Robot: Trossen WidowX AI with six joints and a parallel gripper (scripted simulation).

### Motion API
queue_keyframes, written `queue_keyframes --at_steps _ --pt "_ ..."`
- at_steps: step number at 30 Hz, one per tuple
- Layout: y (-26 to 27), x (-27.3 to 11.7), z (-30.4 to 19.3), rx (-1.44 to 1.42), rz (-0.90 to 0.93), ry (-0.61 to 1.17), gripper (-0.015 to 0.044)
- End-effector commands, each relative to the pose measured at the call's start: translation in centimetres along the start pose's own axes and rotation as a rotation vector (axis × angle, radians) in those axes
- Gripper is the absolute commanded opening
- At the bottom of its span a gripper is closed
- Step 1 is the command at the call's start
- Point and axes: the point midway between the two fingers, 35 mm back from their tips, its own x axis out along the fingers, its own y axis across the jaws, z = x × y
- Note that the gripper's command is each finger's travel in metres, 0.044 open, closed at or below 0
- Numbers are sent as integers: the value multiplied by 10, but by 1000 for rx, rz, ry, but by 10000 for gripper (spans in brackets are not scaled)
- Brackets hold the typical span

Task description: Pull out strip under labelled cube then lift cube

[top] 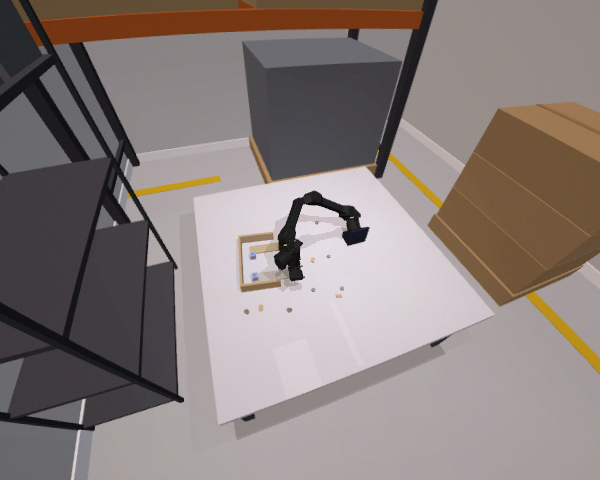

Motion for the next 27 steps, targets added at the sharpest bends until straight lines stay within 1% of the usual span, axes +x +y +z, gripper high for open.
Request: queue_keyframes --at_steps 1,8,27 --pt "-1 5 0 0 -5 4 0" --pt "-1 5 -2 0 -5 4 0" --pt "1 6 -31 -1 -4 5 0"
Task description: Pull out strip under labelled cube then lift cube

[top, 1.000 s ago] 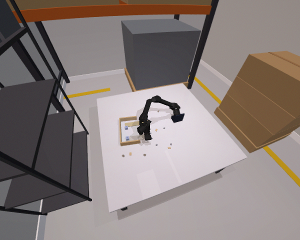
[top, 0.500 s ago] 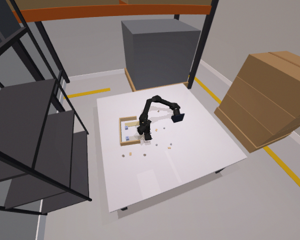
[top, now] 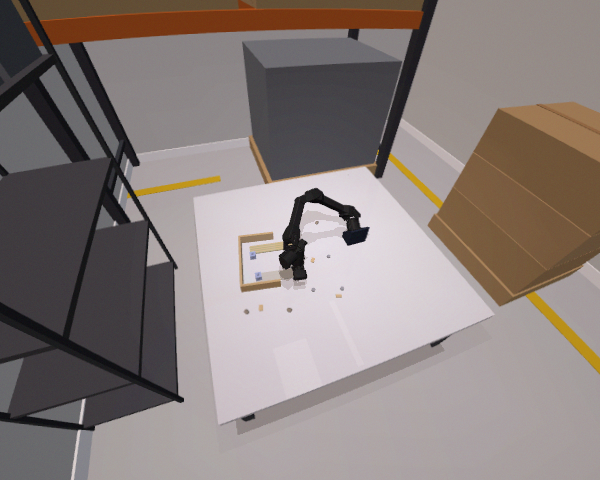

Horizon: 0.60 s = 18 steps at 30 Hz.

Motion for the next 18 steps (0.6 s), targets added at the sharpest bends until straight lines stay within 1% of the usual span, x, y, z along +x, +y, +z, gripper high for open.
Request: queue_keyframes --at_steps 1,18 --pt "0 7 -14 -9 -6 23 0" --pt "0 7 -39 -10 -6 23 0"
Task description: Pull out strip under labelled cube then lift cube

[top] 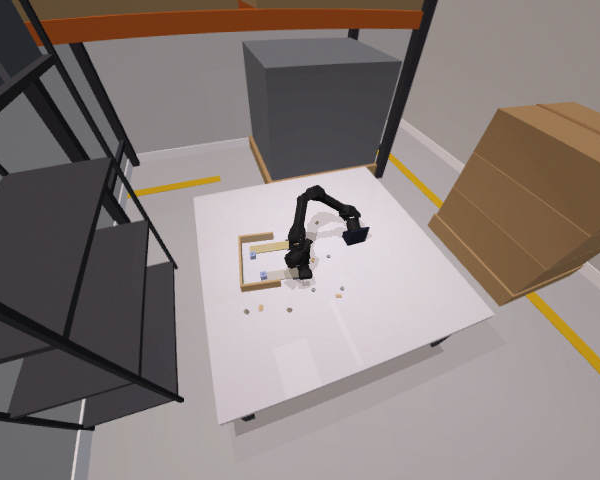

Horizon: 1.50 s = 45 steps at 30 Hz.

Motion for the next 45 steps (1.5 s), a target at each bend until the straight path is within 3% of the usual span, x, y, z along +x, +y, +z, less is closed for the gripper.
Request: queue_keyframes --at_steps 1,45 --pt "-1 7 -15 -11 -8 26 0" --pt "-1 6 -79 -13 -8 28 0"
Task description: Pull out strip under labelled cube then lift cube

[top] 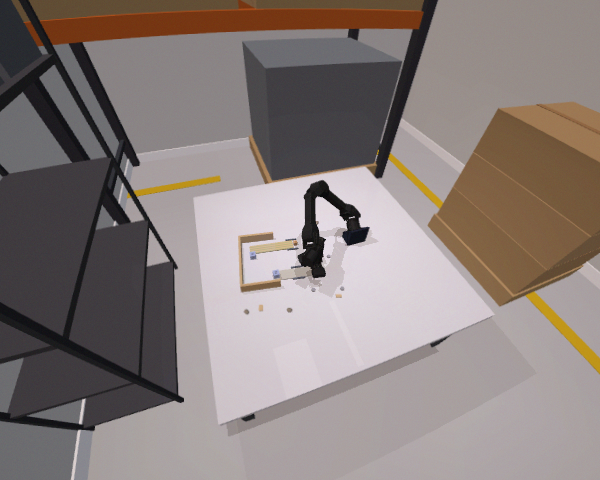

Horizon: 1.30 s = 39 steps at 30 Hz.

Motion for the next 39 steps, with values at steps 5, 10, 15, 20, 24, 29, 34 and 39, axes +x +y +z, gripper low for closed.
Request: queue_keyframes --at_steps 5,10,15,20,24,29,34,39 --pt "-3 7 -22 -14 -12 30 0" --pt "-3 7 -28 -14 -12 31 0" --pt "-3 6 -35 -15 -12 31 0" --pt "-3 6 -42 -15 -12 31 0" --pt "-3 6 -47 -15 -12 31 0" --pt "-3 6 -54 -15 -11 32 0" --pt "-3 6 -60 -15 -11 32 0" --pt "-3 5 -67 -16 -11 32 0"
